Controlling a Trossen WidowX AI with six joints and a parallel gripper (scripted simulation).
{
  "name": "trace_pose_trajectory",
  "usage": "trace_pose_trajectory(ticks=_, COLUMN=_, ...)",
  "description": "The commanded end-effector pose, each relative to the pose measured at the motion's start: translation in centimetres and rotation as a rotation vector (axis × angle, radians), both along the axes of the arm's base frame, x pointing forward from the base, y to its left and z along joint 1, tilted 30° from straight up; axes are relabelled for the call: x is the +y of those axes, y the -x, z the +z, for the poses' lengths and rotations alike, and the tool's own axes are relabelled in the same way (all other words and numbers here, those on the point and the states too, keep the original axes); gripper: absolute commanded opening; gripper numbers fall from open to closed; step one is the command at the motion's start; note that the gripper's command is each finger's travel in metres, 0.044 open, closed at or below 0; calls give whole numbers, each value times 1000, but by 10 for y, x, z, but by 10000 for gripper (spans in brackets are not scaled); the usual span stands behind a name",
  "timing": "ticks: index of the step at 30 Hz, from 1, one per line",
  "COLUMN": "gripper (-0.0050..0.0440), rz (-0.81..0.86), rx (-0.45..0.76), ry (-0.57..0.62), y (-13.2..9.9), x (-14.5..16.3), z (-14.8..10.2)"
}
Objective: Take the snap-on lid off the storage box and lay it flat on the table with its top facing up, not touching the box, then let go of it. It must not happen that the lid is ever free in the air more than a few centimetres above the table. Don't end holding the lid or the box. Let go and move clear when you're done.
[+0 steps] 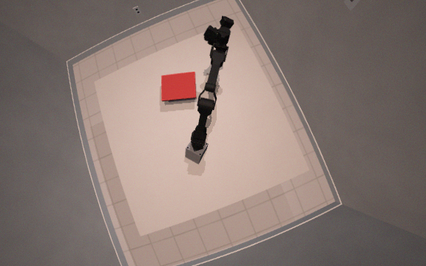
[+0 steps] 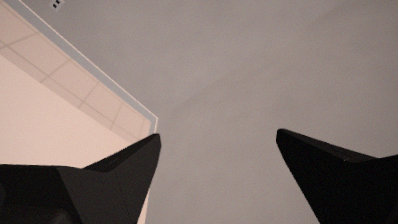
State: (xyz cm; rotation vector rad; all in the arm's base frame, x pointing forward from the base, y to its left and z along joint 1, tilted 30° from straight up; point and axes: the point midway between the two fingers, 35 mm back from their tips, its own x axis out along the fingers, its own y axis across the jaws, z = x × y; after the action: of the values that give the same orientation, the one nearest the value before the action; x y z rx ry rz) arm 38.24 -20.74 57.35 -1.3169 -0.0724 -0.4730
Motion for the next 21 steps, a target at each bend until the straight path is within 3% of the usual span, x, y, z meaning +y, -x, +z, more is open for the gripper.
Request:
trace_pose_trajectory(ticks=1, gripper=400, rz=0, rx=0, ry=0, y=0, x=0, z=0)
trace_pose_trajectory(ticks=17, gripper=400, rz=0, rx=0, ry=0, y=0, x=0, z=0)
trace_pose_trajectory(ticks=19, gripper=352, rz=22, rx=-2, ry=-82, y=-6, x=6, z=-8)
trace_pose_trajectory(ticks=21, gripper=304, rz=73, rx=-5, ry=-304, y=-20, x=26, z=-31)
